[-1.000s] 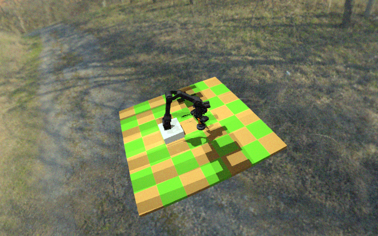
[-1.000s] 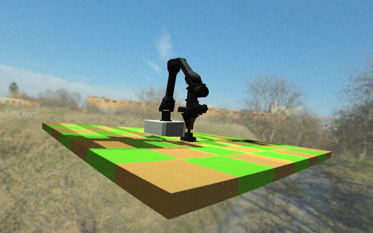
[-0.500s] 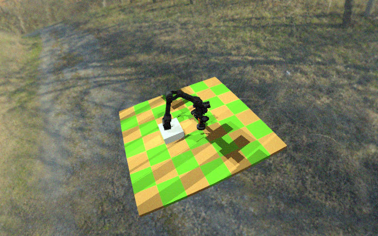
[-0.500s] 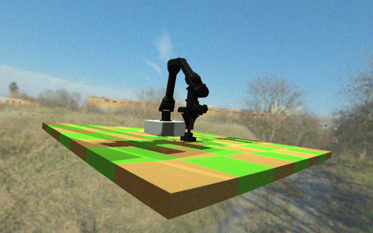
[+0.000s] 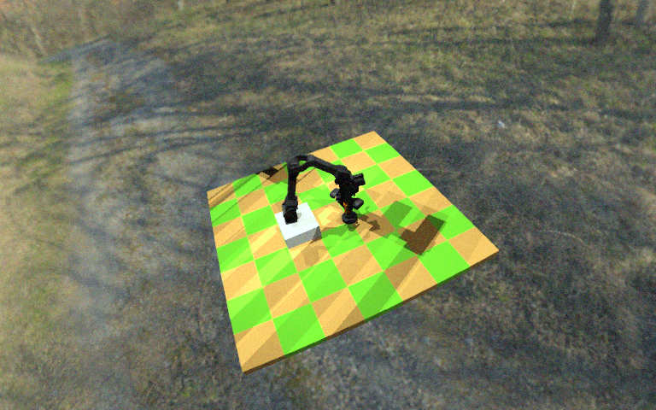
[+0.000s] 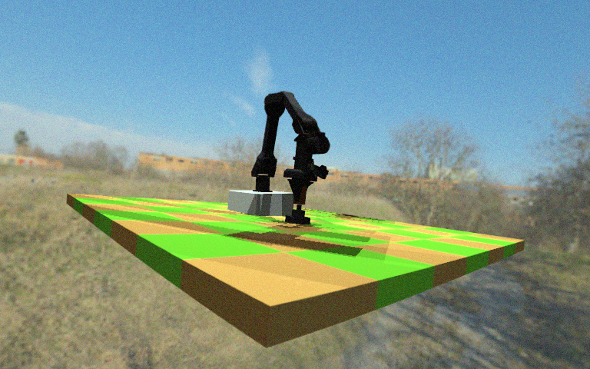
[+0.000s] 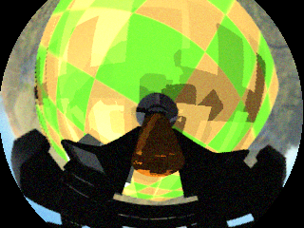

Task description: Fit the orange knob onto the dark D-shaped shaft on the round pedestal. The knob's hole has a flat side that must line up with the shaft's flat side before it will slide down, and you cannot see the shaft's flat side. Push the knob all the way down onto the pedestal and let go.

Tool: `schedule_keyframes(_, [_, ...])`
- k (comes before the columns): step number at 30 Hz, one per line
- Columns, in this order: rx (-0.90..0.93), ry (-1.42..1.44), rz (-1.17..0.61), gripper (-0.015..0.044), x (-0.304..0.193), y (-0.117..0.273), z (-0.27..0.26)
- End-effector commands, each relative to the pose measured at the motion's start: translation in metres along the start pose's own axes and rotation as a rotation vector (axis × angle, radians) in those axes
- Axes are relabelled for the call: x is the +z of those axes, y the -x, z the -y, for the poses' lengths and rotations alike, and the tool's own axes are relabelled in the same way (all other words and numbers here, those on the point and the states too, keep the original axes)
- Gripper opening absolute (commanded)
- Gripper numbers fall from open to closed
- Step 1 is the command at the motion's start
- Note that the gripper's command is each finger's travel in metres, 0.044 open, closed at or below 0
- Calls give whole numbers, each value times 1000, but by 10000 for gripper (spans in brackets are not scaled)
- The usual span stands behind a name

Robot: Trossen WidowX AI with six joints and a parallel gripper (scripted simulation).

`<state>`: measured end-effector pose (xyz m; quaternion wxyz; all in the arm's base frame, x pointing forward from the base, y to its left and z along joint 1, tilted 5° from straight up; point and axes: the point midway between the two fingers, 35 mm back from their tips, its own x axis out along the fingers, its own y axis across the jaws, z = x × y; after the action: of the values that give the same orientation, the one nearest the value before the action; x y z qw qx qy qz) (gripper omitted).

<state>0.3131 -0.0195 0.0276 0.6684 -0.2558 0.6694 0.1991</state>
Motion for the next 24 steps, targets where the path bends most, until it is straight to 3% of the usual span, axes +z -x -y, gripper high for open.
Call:
schedule_keyframes(1, [-6, 77, 3, 0, -1, 2, 0])
schedule_keyframes(24, [-6, 77, 3, 0, 2, -3, 3])
